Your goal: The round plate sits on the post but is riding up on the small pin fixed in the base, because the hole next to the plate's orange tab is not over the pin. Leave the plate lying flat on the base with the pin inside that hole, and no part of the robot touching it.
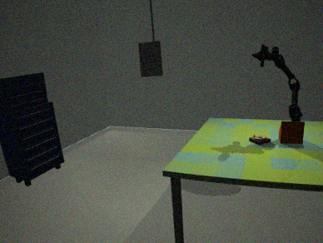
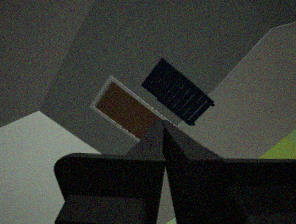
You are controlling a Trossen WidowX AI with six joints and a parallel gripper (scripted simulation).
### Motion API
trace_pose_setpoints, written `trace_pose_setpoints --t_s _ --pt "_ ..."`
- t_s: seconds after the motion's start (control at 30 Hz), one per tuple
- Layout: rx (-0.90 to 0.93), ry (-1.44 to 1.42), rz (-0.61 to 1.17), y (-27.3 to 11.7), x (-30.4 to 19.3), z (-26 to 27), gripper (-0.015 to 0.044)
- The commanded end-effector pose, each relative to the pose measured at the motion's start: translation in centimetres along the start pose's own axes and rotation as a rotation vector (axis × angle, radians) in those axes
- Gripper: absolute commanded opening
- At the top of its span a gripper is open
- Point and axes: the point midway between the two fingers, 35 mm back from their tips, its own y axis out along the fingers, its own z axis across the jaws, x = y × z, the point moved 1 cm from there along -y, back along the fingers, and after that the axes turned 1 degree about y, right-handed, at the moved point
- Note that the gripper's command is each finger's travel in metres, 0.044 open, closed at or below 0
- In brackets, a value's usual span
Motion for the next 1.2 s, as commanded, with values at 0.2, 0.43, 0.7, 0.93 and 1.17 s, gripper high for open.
trace_pose_setpoints --t_s 0.2,0.43,0.7,0.93,1.17 --pt "-0.205 -0.361 0.319 6.8 -15.1 -6.2 0.0000" --pt "-0.336 -0.520 0.605 8.3 -25.0 -13.0 0.0000" --pt "-0.512 -0.642 0.983 5.9 -34.7 -22.7 0.0000" --pt "-0.691 -0.700 1.294 1.0 -40.1 -30.6 0.0000" --pt "-0.805 -0.718 1.502 -3.4 -42.3 -35.0 0.0000"
